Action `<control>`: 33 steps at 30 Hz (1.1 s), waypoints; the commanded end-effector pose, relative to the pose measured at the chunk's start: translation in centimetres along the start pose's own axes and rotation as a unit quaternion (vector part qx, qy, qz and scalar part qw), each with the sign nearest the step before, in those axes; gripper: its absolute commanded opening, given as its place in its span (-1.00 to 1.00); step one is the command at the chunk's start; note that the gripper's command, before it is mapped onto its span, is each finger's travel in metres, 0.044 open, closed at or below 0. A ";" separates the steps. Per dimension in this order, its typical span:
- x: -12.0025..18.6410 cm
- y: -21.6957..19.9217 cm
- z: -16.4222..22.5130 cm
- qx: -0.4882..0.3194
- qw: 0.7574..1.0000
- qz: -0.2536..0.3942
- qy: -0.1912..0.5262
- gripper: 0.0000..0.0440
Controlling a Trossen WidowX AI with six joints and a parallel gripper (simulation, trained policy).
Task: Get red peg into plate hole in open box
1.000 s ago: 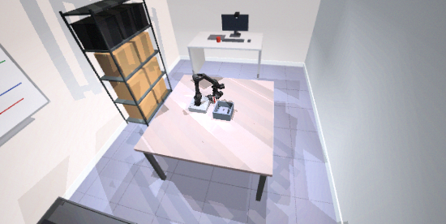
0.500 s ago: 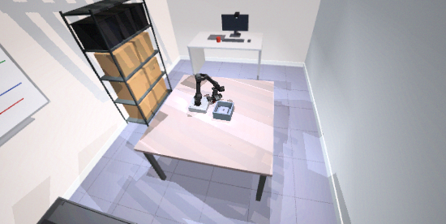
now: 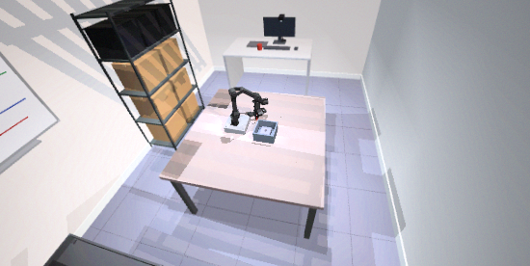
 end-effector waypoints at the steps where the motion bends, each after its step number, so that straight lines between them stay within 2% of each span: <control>1: 1.4 0.1 -0.7 -0.002 1.000 -0.009 -0.012 -1.00; 15: 6.5 0.5 -4.7 -0.063 0.996 -0.041 -0.054 -1.00; 24: 7.2 0.5 -8.6 -0.112 0.990 -0.049 -0.074 -1.00; 33: 6.3 0.5 -12.7 -0.133 0.986 -0.049 -0.085 -1.00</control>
Point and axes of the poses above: the point midway between the two fingers, 35 mm back from their tips, its own x axis back along the fingers, its own y axis across the jaws, z = x × y, the point moved 10 cm from there along x, back along the fingers, and after that the axes turned 9 degrees about -x, right-handed, at the moved point
